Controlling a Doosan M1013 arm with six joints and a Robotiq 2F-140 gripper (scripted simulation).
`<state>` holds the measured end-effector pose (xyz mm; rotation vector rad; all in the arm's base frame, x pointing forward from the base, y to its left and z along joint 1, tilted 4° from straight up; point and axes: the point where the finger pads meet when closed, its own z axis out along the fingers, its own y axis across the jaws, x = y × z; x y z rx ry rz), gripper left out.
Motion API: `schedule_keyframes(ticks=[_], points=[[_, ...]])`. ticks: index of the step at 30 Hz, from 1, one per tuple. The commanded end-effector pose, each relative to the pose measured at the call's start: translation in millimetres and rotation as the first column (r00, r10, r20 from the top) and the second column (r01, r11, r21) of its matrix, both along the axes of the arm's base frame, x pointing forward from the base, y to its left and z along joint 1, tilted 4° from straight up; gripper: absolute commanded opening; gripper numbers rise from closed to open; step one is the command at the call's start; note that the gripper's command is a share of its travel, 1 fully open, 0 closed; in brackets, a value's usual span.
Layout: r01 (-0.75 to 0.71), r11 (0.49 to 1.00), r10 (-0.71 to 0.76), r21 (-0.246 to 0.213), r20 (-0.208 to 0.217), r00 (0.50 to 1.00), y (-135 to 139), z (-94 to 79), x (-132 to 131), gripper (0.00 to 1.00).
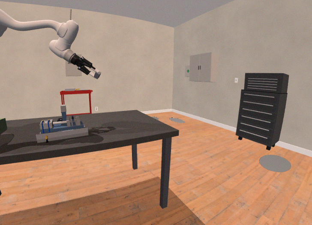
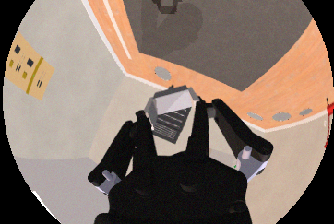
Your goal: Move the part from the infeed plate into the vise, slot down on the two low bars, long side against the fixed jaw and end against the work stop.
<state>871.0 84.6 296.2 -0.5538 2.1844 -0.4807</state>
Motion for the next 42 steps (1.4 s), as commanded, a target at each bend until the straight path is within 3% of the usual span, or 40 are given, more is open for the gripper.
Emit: schedule_keyframes(ticks=[1,3,6,9,11,13,14,17,18,20,22,29,30,37,39,42], points=[[0.115,0.99,-0.112,0.079,-0.04,0.993,-18,-15.5,-12,0.0],[0.198,0.971,-0.19,0.135,-0.066,0.98,-28,-23.6,-20,0.0],[0.204,0.969,-0.196,0.139,-0.068,0.978,-29,-24.2,-21,0.0],[0.332,0.918,-0.312,0.219,-0.118,0.943,-42,-37.4,-36,0.0],[0.372,0.896,-0.348,0.242,-0.137,0.927,-46,-41.8,-41,0.0],[0.45,0.847,-0.415,0.285,-0.176,0.893,-52,-50.5,-51,0.0],[0.45,0.846,-0.415,0.285,-0.176,0.892,-52,-50.6,-51,0.0],[0.554,0.762,-0.501,0.335,-0.237,0.832,-59,-62.9,-68,0.0],[0.557,0.759,-0.504,0.336,-0.239,0.83,-59,-63.3,-68,0.0],[0.621,0.695,-0.554,0.363,-0.282,0.784,-63,-71.4,-79,0.0],[0.621,0.695,-0.554,0.363,-0.282,0.784,-63,-71.4,-79,0.0],[0.796,0.45,-0.673,0.406,-0.431,0.601,-66,-96.1,-119,0.0],[0.796,0.448,-0.673,0.406,-0.432,0.6,-66,-96.2,-119,0.0],[0.898,0.205,-0.718,0.39,-0.563,0.408,-58,-114.6,-155,0.0],[0.898,0.205,-0.718,0.39,-0.563,0.408,-58,-114.6,-155,0.0],[0.923,0.11,-0.72,0.37,-0.61,0.33,-53,-120.4,-169,0.0]])
